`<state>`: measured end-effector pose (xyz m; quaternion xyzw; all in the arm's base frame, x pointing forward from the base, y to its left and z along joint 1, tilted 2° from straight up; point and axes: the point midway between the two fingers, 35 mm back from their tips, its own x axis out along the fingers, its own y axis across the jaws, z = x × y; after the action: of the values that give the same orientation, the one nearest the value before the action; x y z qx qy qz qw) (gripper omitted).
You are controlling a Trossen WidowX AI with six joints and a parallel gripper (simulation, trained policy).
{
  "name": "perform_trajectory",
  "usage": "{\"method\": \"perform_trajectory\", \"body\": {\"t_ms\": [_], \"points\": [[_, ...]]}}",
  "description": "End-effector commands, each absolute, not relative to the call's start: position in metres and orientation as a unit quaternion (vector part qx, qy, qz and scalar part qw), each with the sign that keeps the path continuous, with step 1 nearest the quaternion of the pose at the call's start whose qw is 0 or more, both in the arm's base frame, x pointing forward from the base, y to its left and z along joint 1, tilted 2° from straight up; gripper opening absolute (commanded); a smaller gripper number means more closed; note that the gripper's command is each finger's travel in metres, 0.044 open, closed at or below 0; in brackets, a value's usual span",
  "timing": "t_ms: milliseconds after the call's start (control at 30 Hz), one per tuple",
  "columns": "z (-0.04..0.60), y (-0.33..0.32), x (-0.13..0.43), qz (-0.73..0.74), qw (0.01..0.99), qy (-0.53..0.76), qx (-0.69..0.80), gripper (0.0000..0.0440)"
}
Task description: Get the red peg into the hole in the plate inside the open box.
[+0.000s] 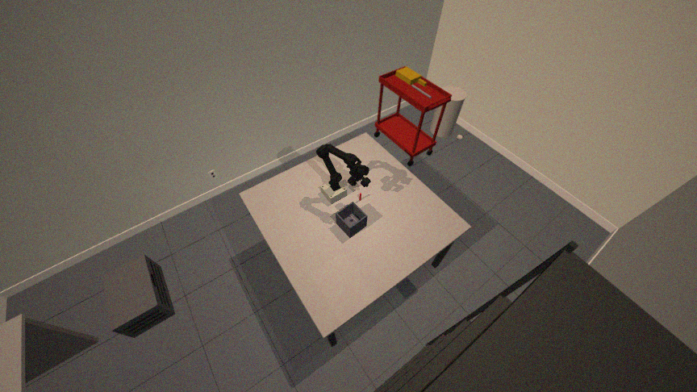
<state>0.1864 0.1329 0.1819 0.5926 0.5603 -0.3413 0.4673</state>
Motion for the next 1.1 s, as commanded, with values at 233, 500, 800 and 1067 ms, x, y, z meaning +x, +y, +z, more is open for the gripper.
{"method": "perform_trajectory", "body": {"t_ms": [233,500,800,1067], "points": [[0.147,0.14,0.165,-0.404,0.466,0.577,0.536,0.044],[0.118,0.139,0.156,-0.432,0.482,0.587,0.487,0.044],[0.085,0.134,0.151,-0.448,0.504,0.594,0.439,0.044],[0.057,0.129,0.151,-0.455,0.522,0.594,0.41,0.0436]]}}
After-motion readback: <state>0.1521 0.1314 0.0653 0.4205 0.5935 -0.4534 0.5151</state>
